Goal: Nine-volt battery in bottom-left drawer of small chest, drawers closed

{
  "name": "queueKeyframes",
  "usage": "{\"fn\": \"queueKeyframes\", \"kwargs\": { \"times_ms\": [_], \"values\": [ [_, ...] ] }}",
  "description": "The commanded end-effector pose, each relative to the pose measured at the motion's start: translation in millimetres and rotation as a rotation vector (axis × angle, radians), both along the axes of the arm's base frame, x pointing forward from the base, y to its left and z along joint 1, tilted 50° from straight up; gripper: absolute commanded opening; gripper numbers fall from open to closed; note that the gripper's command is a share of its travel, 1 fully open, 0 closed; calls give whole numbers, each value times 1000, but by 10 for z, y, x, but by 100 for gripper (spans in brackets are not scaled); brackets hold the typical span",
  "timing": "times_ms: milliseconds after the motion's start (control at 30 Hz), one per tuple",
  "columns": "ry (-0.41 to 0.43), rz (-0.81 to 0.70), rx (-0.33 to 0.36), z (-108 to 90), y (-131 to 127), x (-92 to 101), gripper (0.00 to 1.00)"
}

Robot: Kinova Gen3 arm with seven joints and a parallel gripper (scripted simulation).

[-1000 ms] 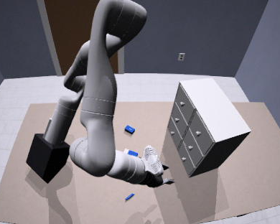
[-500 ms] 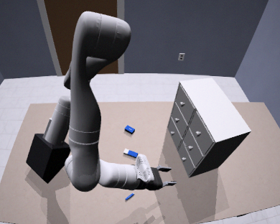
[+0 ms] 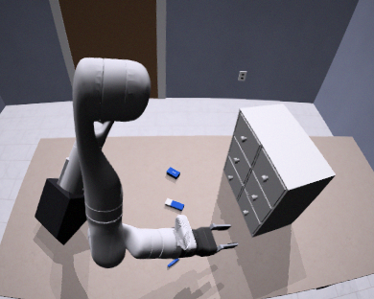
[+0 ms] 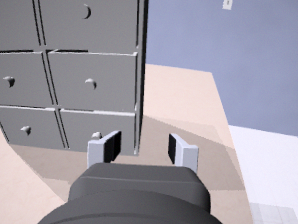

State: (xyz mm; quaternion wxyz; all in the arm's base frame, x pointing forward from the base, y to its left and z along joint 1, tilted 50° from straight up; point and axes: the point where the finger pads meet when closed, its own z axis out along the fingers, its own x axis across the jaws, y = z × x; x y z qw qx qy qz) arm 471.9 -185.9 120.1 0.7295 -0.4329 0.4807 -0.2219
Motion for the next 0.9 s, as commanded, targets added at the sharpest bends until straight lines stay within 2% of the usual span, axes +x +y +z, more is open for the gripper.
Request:
{"fn": "queueKeyframes", "kwargs": {
  "times_ms": [0,267,867],
  "values": [
    [-33,-30,27,-43,4,23,100],
    [-87,-69,59,-61,48,78,100],
    [-124,-94,77,-53,75,116,100]
  ]
}}
